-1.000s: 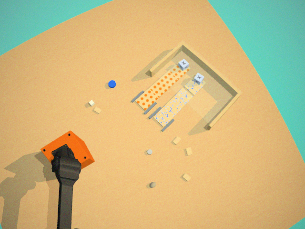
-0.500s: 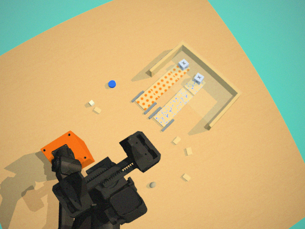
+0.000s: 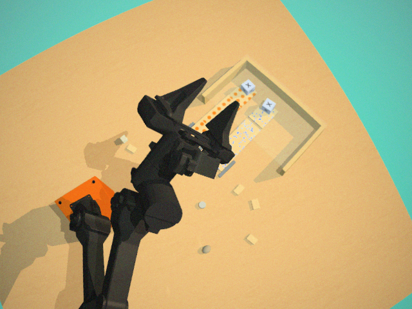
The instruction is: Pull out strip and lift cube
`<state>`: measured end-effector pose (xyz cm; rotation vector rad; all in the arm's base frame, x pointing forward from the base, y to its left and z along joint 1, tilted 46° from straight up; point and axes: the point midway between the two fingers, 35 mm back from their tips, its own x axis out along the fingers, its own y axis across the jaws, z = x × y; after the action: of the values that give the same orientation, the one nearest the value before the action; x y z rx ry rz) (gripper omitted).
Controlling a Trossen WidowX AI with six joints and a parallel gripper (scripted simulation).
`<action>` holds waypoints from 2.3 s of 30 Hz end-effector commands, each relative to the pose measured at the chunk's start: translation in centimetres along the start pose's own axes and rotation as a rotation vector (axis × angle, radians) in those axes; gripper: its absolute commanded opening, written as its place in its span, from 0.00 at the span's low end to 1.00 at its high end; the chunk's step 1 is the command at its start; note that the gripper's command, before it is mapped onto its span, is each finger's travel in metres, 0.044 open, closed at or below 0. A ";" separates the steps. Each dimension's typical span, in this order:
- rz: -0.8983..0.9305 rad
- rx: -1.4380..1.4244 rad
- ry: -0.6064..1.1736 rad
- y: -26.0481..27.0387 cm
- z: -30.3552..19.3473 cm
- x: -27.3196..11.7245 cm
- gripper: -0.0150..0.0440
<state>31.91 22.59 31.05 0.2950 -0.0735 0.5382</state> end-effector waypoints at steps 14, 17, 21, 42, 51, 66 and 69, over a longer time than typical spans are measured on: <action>-0.774 -0.869 0.744 -18.7 -18.1 -10.5 0.93; -0.796 -0.910 0.782 -19.2 -18.4 -11.3 0.93; -0.796 -0.910 0.782 -19.2 -18.4 -11.3 0.93; -0.889 -0.785 1.316 -24.1 -25.4 -8.5 0.35; -1.035 -0.649 1.734 -27.1 -28.8 -10.3 0.25; -1.049 -0.639 1.765 -27.2 -29.1 -10.6 0.25; -1.049 -0.639 1.765 -27.2 -29.1 -10.6 0.25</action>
<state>36.69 3.97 -5.00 -0.8210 1.4909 -0.4177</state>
